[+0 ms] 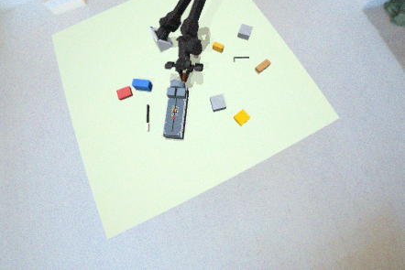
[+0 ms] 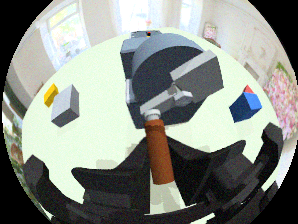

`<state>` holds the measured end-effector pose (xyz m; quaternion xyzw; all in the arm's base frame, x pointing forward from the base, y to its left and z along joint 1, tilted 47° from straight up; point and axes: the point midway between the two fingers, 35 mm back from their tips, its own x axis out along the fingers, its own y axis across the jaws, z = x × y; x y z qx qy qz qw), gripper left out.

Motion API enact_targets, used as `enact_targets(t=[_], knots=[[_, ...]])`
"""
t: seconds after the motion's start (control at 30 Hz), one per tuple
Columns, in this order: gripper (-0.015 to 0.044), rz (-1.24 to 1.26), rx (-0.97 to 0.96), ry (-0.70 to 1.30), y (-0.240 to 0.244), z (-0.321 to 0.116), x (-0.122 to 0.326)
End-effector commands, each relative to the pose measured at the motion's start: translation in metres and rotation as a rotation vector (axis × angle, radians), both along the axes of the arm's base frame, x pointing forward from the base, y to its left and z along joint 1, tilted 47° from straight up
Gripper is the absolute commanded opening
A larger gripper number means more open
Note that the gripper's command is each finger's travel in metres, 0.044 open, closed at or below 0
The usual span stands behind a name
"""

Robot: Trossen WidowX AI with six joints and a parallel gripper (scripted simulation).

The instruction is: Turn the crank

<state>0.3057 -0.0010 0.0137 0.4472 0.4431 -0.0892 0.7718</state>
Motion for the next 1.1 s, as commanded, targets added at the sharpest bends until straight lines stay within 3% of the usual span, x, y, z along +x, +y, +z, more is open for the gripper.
enact_targets(t=[0.0,1.07], knots=[[0.0,-0.004,0.0,-0.016,-0.001,0.009,0.003],[0.0,-0.004,-0.001,-0.016,-0.019,0.026,0.003]])
